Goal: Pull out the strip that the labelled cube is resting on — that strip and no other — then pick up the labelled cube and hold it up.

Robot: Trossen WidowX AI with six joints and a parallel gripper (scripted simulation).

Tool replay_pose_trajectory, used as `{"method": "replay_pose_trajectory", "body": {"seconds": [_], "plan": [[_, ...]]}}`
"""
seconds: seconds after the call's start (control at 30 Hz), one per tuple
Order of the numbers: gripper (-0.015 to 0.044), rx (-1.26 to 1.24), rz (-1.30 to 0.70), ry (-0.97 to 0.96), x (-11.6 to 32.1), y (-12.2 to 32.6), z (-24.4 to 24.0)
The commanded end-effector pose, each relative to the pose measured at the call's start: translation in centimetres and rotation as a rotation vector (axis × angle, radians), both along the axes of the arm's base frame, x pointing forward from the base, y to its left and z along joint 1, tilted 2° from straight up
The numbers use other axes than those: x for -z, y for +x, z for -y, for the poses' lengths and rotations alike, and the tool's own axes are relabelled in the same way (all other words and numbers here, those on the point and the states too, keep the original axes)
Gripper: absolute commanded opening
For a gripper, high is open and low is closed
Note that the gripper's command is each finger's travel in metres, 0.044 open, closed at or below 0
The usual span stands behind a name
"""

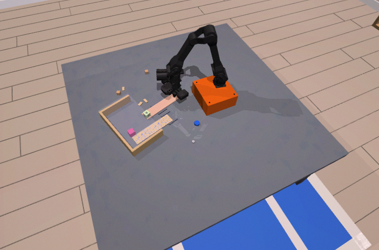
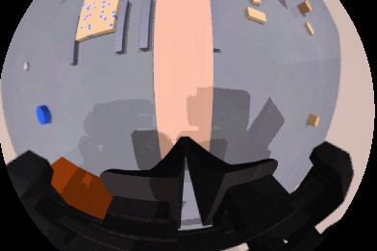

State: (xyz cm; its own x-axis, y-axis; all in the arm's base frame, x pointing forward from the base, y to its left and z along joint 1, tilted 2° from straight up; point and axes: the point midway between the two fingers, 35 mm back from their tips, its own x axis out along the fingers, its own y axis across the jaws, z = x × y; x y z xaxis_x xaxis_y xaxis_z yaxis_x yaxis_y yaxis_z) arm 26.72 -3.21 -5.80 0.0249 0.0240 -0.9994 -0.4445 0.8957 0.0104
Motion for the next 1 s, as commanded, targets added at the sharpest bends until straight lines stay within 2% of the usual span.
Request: {"method": "replay_pose_trajectory", "body": {"seconds": [0.0, 0.97], "plan": [[0.0, 0.004, -0.033, -0.005, 0.5, -1.5, 0.5], [0.0, 0.004, -0.035, -0.007, 0.5, -4.2, 1.9]]}}
